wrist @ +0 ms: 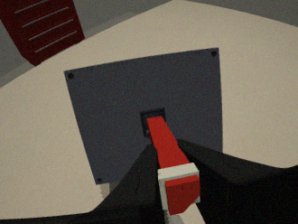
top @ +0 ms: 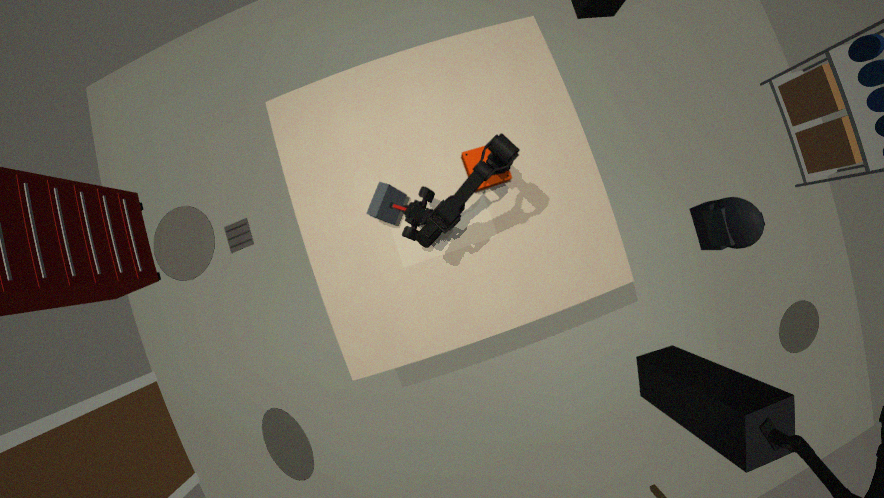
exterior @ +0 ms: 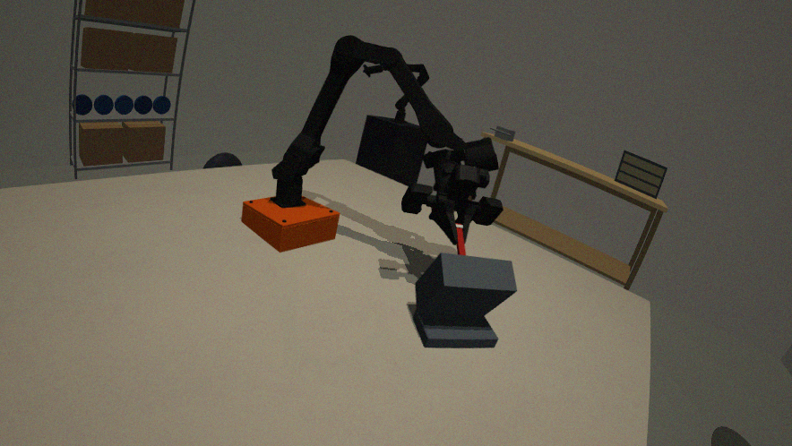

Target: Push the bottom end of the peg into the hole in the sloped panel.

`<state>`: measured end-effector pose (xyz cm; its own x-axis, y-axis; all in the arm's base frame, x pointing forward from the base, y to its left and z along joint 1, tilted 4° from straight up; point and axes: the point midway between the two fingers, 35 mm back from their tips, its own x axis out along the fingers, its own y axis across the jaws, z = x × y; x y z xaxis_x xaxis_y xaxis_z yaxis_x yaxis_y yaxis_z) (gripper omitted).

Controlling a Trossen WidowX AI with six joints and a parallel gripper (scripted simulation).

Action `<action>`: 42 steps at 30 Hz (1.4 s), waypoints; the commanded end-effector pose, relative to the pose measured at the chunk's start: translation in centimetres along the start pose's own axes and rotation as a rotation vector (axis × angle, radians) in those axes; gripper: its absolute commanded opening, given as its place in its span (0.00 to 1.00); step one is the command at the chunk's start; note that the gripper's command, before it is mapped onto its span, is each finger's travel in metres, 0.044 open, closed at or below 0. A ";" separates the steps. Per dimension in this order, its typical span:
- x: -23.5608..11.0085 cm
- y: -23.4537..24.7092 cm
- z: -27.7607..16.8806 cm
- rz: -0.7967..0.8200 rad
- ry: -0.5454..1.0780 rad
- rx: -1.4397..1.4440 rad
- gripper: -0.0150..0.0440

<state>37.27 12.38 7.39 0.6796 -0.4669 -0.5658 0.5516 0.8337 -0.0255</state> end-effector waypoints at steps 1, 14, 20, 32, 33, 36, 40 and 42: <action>0.7 0.0 -0.1 0.001 0.003 -0.005 0.25; 0.3 0.0 0.0 0.000 0.000 0.000 0.25; 0.5 0.0 0.0 0.000 0.000 0.000 0.25; 1.1 0.0 -0.2 0.000 -0.001 0.000 0.25; 1.2 0.0 -0.2 0.000 -0.001 0.000 0.25; 1.4 0.0 -0.2 0.000 -0.001 0.000 0.25; 1.6 0.0 -0.2 0.000 -0.001 0.000 0.25; 1.8 0.0 -0.2 0.000 -0.001 0.000 0.25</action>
<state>38.22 11.68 6.43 0.6801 -0.4699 -0.5627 0.5551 0.8315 -0.0236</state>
